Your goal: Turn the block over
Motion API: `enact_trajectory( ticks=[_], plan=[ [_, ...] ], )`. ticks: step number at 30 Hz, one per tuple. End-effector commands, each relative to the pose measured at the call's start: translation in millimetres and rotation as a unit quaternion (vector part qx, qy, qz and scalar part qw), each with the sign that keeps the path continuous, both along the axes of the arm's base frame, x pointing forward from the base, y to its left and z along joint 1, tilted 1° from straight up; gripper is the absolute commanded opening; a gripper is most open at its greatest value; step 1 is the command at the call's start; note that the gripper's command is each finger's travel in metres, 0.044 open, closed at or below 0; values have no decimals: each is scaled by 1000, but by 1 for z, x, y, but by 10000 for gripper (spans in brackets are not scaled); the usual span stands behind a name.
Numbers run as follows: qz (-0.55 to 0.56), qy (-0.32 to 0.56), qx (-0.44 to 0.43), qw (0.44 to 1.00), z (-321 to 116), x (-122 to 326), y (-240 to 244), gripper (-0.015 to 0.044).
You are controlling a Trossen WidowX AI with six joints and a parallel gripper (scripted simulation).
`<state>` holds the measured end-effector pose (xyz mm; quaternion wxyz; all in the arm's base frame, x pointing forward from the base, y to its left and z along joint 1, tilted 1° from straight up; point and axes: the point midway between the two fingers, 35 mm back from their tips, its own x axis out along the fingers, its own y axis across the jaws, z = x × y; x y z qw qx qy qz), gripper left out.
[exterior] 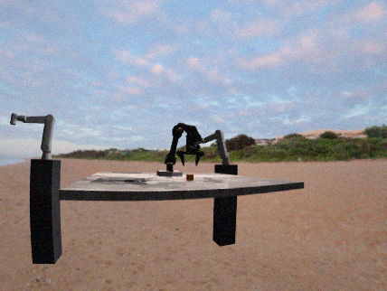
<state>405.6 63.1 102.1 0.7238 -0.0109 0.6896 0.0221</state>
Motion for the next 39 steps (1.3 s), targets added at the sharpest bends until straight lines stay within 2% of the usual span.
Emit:
enact_trajectory(
  ticks=[1,34,39],
  plan=[
    [3,8,1,1000,-25,-1,1,440],
    [3,8,1,1000,-74,1,2,440],
    [3,8,1,1000,-74,1,2,309]
  ],
)
